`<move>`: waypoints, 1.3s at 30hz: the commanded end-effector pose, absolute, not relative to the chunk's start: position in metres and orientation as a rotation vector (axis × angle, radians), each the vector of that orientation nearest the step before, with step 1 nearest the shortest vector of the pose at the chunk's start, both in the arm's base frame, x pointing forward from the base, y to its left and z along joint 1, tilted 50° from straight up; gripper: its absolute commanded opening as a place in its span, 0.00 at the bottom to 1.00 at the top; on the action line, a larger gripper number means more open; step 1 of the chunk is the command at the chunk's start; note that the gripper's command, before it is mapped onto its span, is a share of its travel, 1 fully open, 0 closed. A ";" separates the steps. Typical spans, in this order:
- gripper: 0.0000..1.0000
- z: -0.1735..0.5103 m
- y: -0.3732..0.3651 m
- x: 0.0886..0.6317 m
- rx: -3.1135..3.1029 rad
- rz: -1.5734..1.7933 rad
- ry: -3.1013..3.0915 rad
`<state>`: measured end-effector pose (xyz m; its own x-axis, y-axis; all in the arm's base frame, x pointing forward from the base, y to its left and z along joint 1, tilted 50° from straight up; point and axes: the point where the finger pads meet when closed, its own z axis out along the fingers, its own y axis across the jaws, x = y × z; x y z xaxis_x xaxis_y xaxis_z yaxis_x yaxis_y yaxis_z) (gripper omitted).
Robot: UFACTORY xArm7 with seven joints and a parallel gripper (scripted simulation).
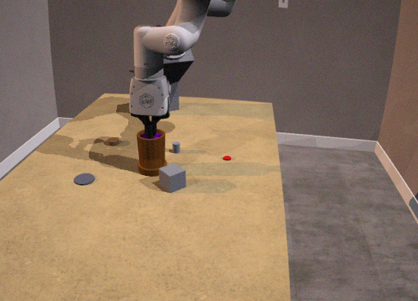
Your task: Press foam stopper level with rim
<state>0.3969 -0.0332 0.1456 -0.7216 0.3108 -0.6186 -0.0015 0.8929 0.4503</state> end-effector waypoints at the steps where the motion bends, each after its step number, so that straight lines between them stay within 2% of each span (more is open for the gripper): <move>1: 0.00 0.146 -0.034 0.397 0.221 0.553 2.322; 16: 0.00 0.150 -0.035 0.393 0.221 0.553 2.322; 39: 0.00 0.181 -0.051 0.360 0.221 0.553 2.321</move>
<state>0.3673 -0.0477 0.1734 -0.7053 0.3148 -0.6352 -0.0033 0.8945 0.4470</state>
